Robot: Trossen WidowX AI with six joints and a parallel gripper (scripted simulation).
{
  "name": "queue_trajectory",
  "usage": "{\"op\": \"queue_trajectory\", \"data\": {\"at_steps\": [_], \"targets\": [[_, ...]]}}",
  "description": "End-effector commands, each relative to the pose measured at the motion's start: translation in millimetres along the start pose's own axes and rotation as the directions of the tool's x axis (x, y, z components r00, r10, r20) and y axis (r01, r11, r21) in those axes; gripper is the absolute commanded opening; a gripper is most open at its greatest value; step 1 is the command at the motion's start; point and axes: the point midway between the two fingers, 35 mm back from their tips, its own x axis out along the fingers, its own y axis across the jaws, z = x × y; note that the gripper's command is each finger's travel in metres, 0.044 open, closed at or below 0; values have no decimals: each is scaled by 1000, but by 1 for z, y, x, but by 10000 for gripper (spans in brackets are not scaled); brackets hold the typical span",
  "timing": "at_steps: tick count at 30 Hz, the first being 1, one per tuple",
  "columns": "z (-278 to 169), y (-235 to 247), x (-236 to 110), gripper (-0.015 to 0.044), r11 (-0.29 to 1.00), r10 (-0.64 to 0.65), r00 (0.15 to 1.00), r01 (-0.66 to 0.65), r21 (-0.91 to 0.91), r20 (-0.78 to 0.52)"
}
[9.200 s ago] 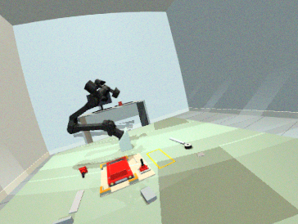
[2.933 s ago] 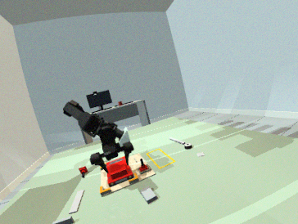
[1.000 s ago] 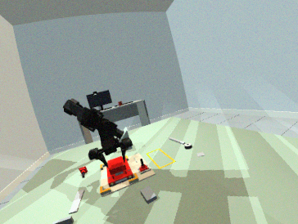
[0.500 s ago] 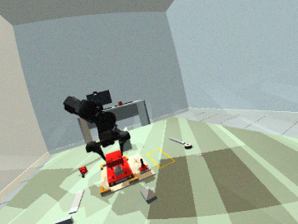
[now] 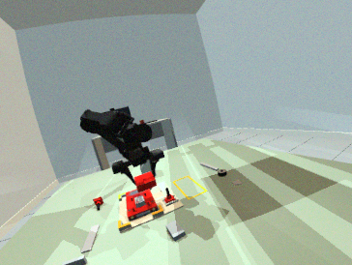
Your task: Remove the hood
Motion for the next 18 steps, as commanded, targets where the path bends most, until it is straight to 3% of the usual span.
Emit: {"op": "queue_trajectory", "data": {"at_steps": [1, 18], "targets": [[3, 25, -5, 0, 1000, 14, 1000, -14, 10, 10], [-11, 122, -9, 0, 1000, 22, 1000, -22, 13, 8]]}}
